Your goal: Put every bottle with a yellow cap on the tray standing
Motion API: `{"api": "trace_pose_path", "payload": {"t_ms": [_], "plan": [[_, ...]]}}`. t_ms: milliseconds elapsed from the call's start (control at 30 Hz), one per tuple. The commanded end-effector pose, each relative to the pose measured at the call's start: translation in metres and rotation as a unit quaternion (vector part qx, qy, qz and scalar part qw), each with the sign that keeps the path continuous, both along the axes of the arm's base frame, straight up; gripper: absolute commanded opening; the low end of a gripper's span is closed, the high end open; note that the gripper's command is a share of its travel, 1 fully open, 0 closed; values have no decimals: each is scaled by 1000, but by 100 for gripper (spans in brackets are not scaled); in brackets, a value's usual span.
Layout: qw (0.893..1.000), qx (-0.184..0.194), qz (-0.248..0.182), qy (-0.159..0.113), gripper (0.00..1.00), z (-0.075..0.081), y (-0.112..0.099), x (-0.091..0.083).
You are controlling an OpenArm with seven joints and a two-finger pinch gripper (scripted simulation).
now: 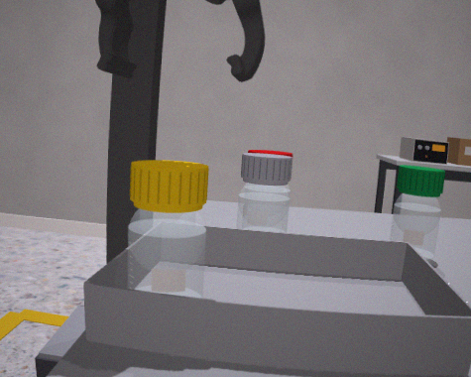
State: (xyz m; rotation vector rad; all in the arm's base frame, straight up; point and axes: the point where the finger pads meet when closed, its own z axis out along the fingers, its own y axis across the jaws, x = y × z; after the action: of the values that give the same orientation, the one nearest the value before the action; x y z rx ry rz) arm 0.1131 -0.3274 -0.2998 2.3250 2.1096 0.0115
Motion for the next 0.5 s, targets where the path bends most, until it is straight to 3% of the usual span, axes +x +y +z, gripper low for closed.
{"api": "trace_pose_path", "payload": {"t_ms": [0,233,467], "plan": [[1000,0,-1,0,52,4,-1,1],[1000,2,0,5,52,17,0,-1],[1000,2,0,5,52,17,0,-1]]}}
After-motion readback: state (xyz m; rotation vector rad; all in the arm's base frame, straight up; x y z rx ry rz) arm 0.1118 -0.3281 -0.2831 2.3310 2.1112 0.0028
